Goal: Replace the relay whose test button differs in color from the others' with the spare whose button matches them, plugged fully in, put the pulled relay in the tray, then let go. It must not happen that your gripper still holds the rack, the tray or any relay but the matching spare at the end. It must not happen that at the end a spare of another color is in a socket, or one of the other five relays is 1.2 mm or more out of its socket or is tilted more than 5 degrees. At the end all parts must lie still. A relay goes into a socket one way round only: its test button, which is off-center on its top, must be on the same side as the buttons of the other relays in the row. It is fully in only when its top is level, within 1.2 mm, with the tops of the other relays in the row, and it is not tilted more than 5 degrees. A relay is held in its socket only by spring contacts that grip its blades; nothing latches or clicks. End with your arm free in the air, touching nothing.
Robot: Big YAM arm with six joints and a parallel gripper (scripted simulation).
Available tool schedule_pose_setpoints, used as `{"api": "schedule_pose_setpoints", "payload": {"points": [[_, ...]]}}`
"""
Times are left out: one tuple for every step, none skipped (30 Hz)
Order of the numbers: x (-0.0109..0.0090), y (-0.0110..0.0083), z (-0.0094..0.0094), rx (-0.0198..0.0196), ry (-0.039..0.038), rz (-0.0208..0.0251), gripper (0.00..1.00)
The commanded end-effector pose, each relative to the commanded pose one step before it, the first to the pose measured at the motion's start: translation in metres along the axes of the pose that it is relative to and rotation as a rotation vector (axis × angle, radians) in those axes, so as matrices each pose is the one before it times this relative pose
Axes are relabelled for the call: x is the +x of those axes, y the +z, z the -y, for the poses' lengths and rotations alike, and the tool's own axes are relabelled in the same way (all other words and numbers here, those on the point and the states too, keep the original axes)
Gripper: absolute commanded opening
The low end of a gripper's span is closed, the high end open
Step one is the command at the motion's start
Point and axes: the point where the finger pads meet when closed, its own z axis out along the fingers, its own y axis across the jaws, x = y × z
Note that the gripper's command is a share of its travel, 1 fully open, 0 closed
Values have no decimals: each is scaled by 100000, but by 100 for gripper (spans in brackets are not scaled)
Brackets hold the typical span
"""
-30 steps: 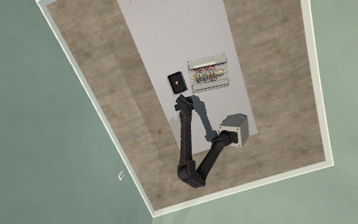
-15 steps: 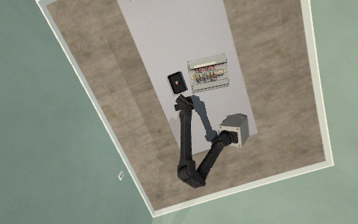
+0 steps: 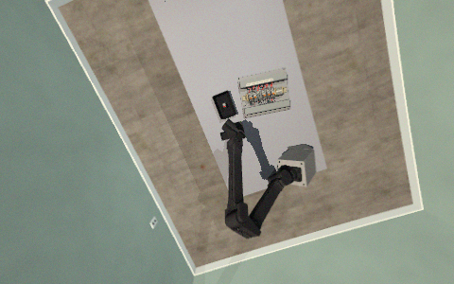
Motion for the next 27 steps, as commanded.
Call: {"api": "schedule_pose_setpoints", "payload": {"points": [[-39, -939, 1004, 1966, 400, 840, 59], [0, 0, 0, 0, 0, 0, 59], [0, 0, 0, 0, 0, 0, 59], [31, 12, -31, -72, 57, -52, 59], [27, 10, -26, -61, 48, -44, 59], [23, 8, -22, -52, 41, -37, 59], [19, 7, -19, -44, 35, -32, 59], [16, 6, -16, -37, 30, -27, 59], [14, 5, -14, -32, 25, -23, 59], [12, 4, -12, -27, 21, -20, 59], [10, 4, -10, -23, 18, -17, 59], [9, 3, -8, -19, 15, -14, 59], [7, 3, -7, -17, 13, -12, 59], [6, 2, -6, -14, 11, -10, 59], [5, 2, -5, -12, 10, -9, 59], [4, 2, -4, -10, 8, -7, 59], [4, 1, -4, -9, 7, -6, 59], [3, 1, -3, -7, 6, -5, 59], [0, 0, 0, 0, 0, 0, 59], [0, 0, 0, 0, 0, 0, 59], [3, 1, -3, -6, 5, -5, 59], [2, 1, -2, -5, 4, -4, 59], [2, 1, -2, -4, 4, -3, 59], [2, 1, -2, -4, 3, -3, 59], [1, 1, -1, -3, 3, -2, 59], [1, 0, -1, -3, 2, -2, 59], [3, 4, -2, -6, 7, -4, 59]]}}
